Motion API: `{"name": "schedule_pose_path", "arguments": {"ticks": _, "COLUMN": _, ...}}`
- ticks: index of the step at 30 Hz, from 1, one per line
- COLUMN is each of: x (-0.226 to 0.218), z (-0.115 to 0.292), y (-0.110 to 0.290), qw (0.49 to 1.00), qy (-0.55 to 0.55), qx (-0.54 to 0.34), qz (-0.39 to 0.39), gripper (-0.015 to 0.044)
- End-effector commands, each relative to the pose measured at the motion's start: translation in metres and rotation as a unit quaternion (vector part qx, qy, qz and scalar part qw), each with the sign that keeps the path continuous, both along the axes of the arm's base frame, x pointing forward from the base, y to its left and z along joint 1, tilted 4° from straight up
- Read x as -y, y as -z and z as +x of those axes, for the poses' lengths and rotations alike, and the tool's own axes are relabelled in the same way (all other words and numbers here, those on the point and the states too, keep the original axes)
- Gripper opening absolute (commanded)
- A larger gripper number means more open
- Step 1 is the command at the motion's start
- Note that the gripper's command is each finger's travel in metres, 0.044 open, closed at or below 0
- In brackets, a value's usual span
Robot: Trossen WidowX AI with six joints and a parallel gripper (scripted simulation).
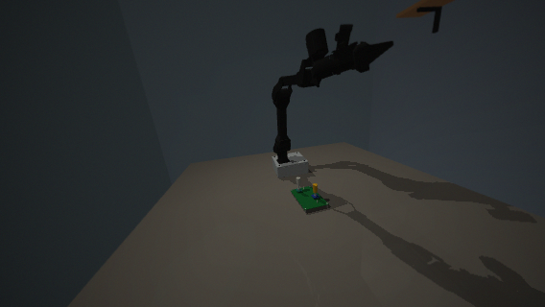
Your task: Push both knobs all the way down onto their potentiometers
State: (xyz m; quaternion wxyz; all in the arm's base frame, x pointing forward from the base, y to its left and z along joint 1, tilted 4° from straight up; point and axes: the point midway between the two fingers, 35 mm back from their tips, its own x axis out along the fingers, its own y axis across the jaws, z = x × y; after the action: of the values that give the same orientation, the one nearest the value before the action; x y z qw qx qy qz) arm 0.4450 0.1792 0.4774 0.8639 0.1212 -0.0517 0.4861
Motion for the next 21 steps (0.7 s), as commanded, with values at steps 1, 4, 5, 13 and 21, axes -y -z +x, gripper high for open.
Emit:
{"name": "schedule_pose_path", "arguments": {"ticks": 1, "x": 0.011, "z": 0.01, "y": 0.021, "qw": 0.998, "qy": 0.043, "qx": -0.031, "qz": -0.019, "gripper": 0.0}}
{"name": "schedule_pose_path", "arguments": {"ticks": 4, "x": 0.018, "z": 0.017, "y": 0.04, "qw": 0.995, "qy": 0.07, "qx": -0.057, "qz": -0.036, "gripper": 0.0}}
{"name": "schedule_pose_path", "arguments": {"ticks": 5, "x": 0.021, "z": 0.018, "y": 0.046, "qw": 0.994, "qy": 0.079, "qx": -0.066, "qz": -0.042, "gripper": 0.0}}
{"name": "schedule_pose_path", "arguments": {"ticks": 13, "x": 0.043, "z": 0.027, "y": 0.101, "qw": 0.975, "qy": 0.143, "qx": -0.136, "qz": -0.099, "gripper": 0.0}}
{"name": "schedule_pose_path", "arguments": {"ticks": 21, "x": 0.068, "z": 0.023, "y": 0.159, "qw": 0.944, "qy": 0.193, "qx": -0.207, "qz": -0.172, "gripper": 0.0}}
